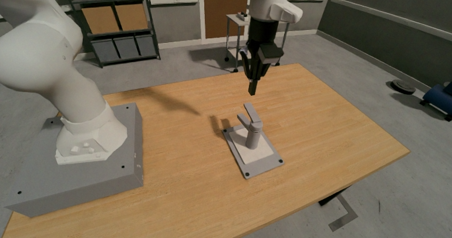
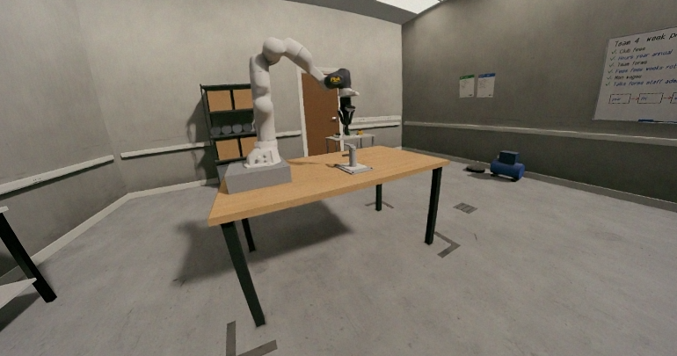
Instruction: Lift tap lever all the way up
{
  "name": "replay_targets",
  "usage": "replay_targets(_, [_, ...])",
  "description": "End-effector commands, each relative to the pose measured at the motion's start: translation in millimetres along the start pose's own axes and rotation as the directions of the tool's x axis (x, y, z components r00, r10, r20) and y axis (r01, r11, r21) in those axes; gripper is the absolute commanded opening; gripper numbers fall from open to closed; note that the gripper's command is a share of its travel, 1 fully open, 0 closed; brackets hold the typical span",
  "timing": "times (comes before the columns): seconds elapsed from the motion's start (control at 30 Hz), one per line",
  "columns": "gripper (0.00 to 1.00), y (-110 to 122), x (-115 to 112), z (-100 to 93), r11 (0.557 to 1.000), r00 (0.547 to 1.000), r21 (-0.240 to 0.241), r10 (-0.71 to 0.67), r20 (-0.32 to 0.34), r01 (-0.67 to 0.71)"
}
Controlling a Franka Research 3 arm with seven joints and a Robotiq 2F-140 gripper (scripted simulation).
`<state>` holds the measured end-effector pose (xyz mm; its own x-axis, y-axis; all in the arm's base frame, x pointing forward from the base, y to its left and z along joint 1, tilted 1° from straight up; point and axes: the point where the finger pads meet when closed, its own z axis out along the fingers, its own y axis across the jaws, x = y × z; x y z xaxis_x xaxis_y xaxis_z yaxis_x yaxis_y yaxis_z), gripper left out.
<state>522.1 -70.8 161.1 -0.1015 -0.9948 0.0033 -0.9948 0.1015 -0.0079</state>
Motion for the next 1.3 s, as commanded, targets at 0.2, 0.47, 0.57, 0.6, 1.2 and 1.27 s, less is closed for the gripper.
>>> replay_targets(0.2, [0.10,-0.8,-0.4,-1.4,1.000,1.000,0.004,0.004,-0.002,-0.004])
replay_targets(0.47, [0.10,-0.8,-0.4,-1.4,1.000,1.000,0.004,0.004,-0.002,-0.004])
replay_targets(0.57, [0.10,-0.8,-0.4,-1.4,1.000,1.000,0.004,0.004,-0.002,-0.004])
replay_targets(0.6, [0.10,-0.8,-0.4,-1.4,1.000,1.000,0.004,0.004,-0.002,-0.004])
replay_targets(1.2, [0.47,-0.8,-0.4,-1.4,1.000,1.000,0.004,0.004,-0.002,-0.004])
replay_targets(1.27, [0.47,-0.8,-0.4,-1.4,1.000,1.000,0.004,0.004,-0.002,-0.004])
